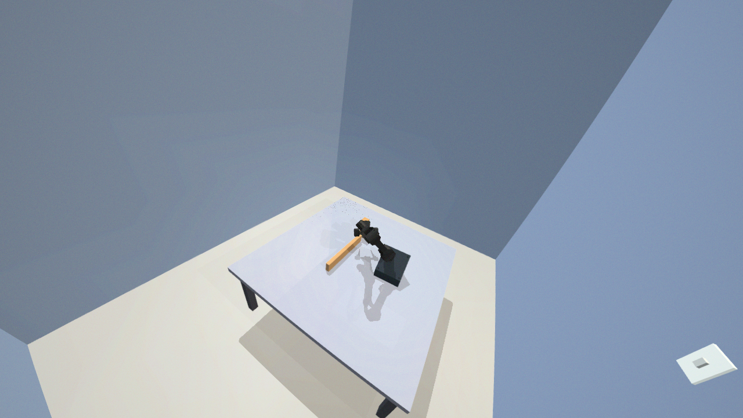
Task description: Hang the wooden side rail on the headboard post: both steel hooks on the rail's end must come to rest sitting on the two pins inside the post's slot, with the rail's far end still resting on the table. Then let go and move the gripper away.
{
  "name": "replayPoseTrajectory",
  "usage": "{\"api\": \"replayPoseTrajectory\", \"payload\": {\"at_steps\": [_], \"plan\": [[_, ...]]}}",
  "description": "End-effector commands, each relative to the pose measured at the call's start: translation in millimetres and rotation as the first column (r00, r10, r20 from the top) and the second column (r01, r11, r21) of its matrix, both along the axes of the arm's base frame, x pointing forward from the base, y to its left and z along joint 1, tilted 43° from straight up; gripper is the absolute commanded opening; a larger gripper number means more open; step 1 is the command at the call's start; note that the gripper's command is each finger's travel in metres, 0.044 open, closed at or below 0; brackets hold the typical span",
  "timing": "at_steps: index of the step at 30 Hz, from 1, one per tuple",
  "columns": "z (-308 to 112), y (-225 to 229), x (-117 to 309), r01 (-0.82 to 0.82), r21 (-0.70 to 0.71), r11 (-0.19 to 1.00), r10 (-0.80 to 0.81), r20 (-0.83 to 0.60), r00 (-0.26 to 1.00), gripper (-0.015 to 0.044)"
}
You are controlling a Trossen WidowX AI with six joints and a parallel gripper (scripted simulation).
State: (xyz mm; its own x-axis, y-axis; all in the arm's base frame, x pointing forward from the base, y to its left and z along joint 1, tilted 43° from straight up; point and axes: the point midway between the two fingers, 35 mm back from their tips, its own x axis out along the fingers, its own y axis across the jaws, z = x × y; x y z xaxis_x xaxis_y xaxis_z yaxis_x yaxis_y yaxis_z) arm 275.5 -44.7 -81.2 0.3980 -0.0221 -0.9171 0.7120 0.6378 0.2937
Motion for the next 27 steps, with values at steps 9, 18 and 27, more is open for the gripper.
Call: {"api": "replayPoseTrajectory", "payload": {"at_steps": [9, 18, 27], "plan": [[0.1, -0.6, -0.2, 0.013, -0.001, 1.0, -0.013, 0.0, 1.0, 0.044], [-3.4, 2.8, 5.0, -0.192, -0.023, 0.981, 0.19, -0.054, 0.98, 0.044], [-6.2, 14.8, 20.3, -0.807, 0.009, 0.59, 0.801, -0.126, 0.585, 0.044]]}}
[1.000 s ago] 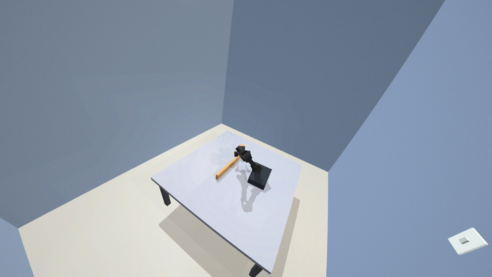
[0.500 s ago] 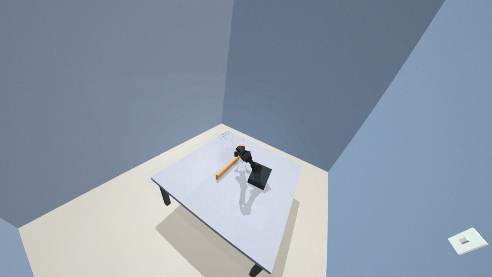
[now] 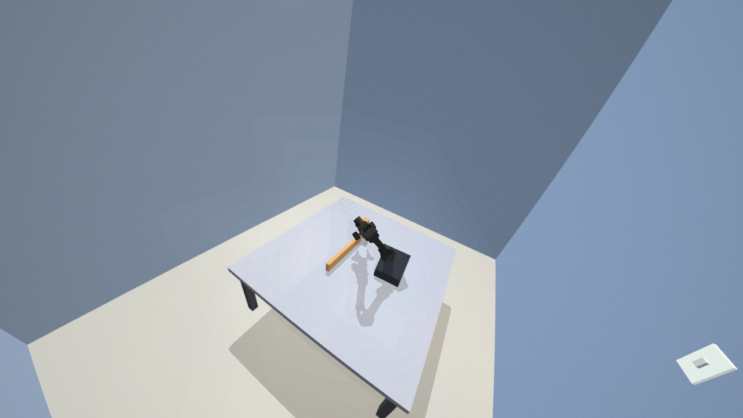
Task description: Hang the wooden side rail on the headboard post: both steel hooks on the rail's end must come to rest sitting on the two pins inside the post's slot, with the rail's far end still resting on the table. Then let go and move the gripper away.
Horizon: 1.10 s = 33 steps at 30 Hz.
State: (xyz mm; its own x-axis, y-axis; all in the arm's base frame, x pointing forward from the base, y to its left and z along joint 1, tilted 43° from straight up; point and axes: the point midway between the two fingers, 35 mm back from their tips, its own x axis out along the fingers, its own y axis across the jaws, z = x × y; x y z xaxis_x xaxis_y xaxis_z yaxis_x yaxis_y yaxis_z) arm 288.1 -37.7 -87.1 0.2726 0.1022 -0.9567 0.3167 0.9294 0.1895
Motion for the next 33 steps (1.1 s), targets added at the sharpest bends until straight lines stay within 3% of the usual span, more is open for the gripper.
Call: {"api": "replayPoseTrajectory", "payload": {"at_steps": [1, 7, 12, 18, 27, 33], "plan": [[0.3, 9.0, 9.3, -0.472, 0.036, 0.881, 0.473, -0.022, 0.881, 0.044], [8.1, 16.3, 17.8, -0.821, 0.07, 0.567, 0.818, 0.065, 0.571, 0.044], [19.5, 21.7, 25.1, -0.969, 0.041, 0.243, 0.948, 0.199, 0.247, 0.044], [32.7, 25.6, 31.9, -0.999, -0.033, 0.0, 0.947, 0.322, -0.011, 0.044], [51.1, 28.9, 40.6, -0.919, -0.258, -0.299, 0.818, 0.426, -0.386, 0.044], [51.8, 29.0, 40.9, -0.914, -0.267, -0.307, 0.812, 0.428, -0.398, 0.044]]}}
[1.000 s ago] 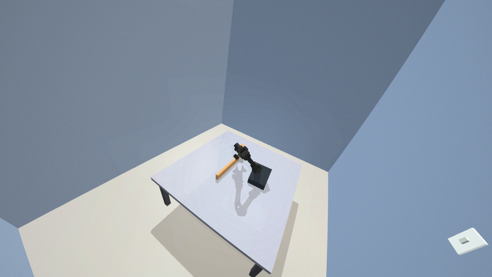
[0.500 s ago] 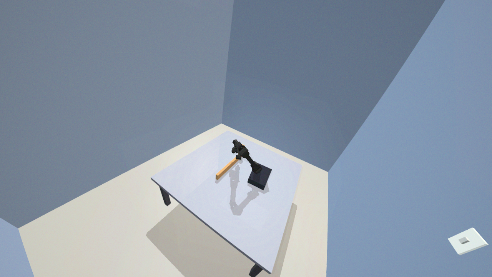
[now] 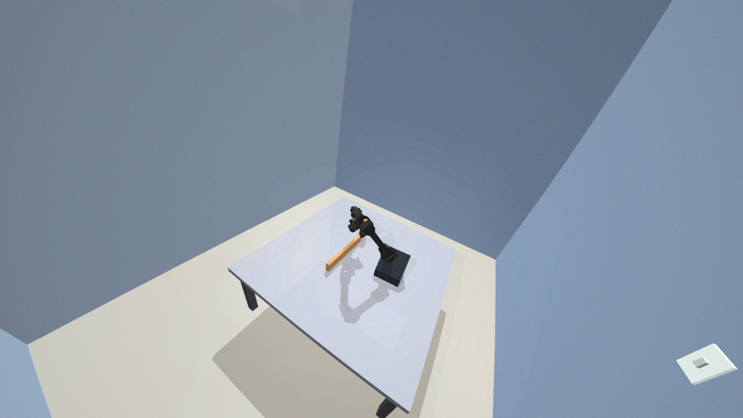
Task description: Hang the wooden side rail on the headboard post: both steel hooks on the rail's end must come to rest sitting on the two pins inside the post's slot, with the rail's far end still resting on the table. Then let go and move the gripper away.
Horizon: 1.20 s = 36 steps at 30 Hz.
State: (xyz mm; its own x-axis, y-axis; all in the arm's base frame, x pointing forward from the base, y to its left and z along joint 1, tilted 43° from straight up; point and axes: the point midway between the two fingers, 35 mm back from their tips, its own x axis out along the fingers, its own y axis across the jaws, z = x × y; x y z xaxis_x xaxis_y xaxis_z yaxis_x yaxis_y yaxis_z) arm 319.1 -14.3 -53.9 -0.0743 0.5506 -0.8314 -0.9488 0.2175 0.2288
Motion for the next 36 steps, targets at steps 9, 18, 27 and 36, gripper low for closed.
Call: {"api": "replayPoseTrajectory", "payload": {"at_steps": [9, 18, 27, 36], "plan": [[18.6, 5.7, 9.9, -0.327, 0.149, 0.933, 0.292, 0.213, 0.932, 0.044], [-7.1, 29.3, 5.6, -0.327, 0.15, 0.933, 0.292, 0.214, 0.932, 0.044], [-18.1, 39.4, 3.7, -0.327, 0.151, 0.933, 0.292, 0.214, 0.932, 0.044], [-27.5, 47.5, 3.2, -0.327, 0.15, 0.933, 0.292, 0.214, 0.932, 0.044]]}}
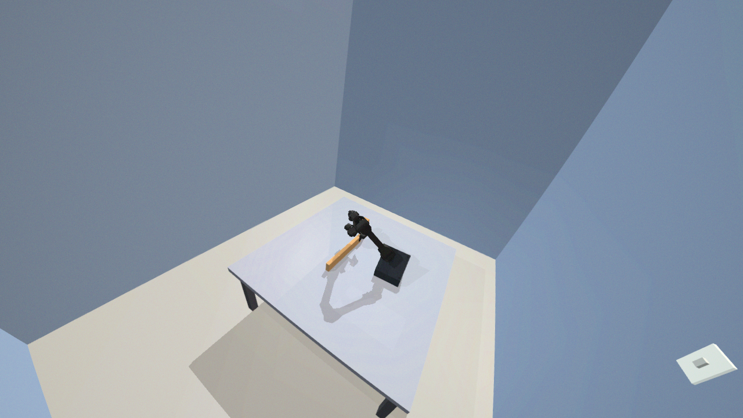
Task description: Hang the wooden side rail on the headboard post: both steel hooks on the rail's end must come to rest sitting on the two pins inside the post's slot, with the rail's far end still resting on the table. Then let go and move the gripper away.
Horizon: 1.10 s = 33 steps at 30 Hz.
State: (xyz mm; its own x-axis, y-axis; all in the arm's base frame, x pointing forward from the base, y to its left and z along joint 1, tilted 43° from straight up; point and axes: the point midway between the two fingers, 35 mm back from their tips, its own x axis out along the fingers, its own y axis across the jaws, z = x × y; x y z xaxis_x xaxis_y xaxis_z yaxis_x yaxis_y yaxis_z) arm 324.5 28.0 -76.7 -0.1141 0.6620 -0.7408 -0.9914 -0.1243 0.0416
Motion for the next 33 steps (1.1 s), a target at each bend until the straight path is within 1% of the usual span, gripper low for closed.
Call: {"api": "replayPoseTrajectory", "payload": {"at_steps": [1, 33], "plan": [[-6.0, 6.2, -2.2, 0.003, 0.005, 1.0, -0.003, -0.009, 1.0, 0.044], [-42.9, 41.1, -9.6, 0.003, 0.009, 1.0, -0.003, -0.01, 1.0, 0.044]]}}
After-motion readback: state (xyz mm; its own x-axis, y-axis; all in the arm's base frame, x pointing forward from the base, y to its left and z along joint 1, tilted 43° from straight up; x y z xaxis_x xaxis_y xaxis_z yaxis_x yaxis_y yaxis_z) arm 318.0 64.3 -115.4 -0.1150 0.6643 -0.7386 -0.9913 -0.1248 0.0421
